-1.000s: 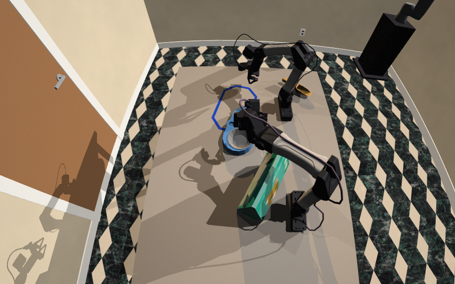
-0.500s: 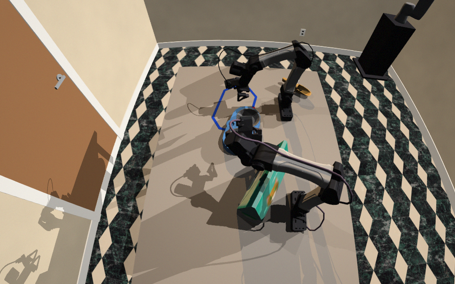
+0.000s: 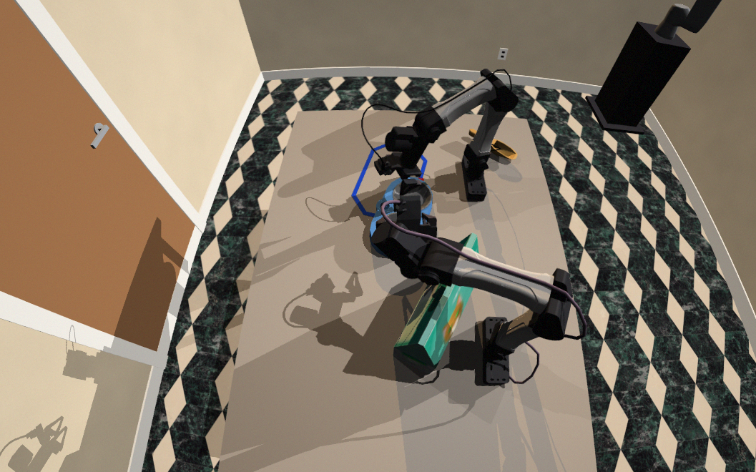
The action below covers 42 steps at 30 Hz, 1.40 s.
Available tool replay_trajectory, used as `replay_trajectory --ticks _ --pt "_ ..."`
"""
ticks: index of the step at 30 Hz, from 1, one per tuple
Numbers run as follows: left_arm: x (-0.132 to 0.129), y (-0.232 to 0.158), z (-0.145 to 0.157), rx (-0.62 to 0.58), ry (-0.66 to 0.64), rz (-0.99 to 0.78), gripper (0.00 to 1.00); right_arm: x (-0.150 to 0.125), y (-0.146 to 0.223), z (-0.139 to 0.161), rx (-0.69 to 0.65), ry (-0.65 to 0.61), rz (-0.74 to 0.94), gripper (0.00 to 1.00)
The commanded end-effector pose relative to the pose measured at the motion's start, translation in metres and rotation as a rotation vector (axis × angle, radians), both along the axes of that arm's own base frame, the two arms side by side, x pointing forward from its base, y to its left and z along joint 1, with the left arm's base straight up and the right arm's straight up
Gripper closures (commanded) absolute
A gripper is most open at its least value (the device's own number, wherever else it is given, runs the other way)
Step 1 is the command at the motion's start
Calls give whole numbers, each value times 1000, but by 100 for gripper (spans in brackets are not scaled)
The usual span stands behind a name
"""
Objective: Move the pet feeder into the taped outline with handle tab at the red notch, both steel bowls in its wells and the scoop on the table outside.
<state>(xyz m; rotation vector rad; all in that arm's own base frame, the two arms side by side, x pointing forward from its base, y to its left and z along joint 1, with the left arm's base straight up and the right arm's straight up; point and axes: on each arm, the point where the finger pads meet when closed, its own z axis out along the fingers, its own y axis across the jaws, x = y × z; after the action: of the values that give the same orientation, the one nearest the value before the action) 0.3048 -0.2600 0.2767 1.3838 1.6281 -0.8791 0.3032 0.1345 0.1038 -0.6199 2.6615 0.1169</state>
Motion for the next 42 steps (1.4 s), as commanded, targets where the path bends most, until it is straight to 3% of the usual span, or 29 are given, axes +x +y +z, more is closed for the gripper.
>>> replay_trajectory --ticks 1,11,16,17,20,22,30,42 --pt "-5 3 -1 1 3 -8 0 10 13 12 21 -36 -16 0" --pt "-2 0 4 -5 -12 -5 0 8 14 11 14 -31 0 0" --pt "-2 0 4 -5 -12 -5 0 21 11 9 -102 -100 120 57" --pt "-2 0 4 -5 -12 -5 0 25 10 6 -153 -114 169 63" --pt "-2 0 4 -5 -12 -5 0 38 14 -11 -311 -127 330 63" --pt "-2 0 4 -5 -12 -5 0 38 14 -11 -311 -127 330 63" --pt "-2 0 4 -5 -12 -5 0 54 25 -47 -576 -111 618 63" --pt "-2 0 4 -5 -12 -5 0 54 25 -75 -605 -64 668 63"
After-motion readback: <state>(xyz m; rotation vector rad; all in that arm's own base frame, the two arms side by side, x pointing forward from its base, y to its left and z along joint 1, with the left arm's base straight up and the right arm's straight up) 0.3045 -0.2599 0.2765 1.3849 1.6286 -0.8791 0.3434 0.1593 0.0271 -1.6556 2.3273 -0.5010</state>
